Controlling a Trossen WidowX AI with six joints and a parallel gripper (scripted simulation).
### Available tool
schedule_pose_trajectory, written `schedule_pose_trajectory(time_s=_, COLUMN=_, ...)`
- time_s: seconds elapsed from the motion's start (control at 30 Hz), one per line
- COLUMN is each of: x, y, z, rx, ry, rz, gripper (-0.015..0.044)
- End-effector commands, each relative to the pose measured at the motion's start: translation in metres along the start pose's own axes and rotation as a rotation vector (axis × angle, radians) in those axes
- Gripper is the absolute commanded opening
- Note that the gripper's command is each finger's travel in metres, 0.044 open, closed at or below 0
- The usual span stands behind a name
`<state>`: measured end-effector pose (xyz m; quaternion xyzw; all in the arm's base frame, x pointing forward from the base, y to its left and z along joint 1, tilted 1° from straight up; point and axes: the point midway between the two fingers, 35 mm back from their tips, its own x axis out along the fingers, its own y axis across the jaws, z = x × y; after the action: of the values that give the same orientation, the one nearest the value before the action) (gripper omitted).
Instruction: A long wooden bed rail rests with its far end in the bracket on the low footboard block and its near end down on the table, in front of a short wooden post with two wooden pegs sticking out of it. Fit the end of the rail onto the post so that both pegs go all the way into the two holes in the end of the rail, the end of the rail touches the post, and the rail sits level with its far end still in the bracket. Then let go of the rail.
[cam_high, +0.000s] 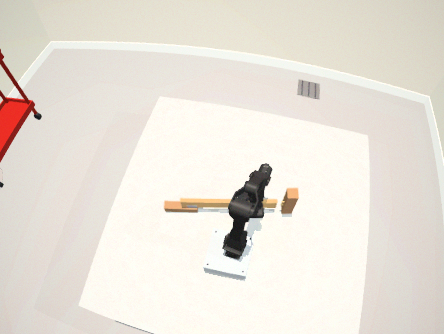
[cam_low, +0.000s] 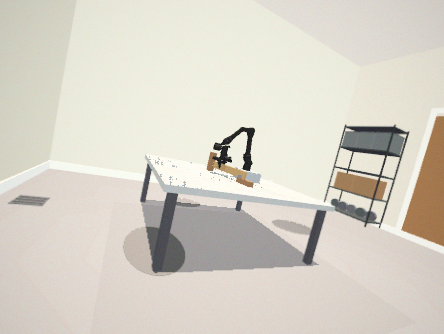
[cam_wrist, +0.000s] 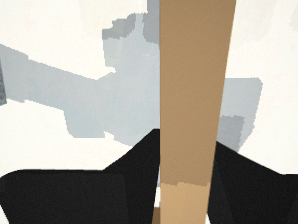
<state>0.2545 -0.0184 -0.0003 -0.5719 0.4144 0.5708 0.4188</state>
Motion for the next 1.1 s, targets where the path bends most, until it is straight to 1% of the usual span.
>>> schedule_pose_trajectory(time_s=0.0, x=-0.0018, y=-0.0018, z=-0.002, rx=-0.004, ry=0.0, rz=-0.004, gripper=0.0)
schedule_pose_trajectory(time_s=1.07, x=-0.0012, y=-0.0041, z=-0.0118, rx=-0.004, ry=0.0, rz=-0.004, gripper=0.0)
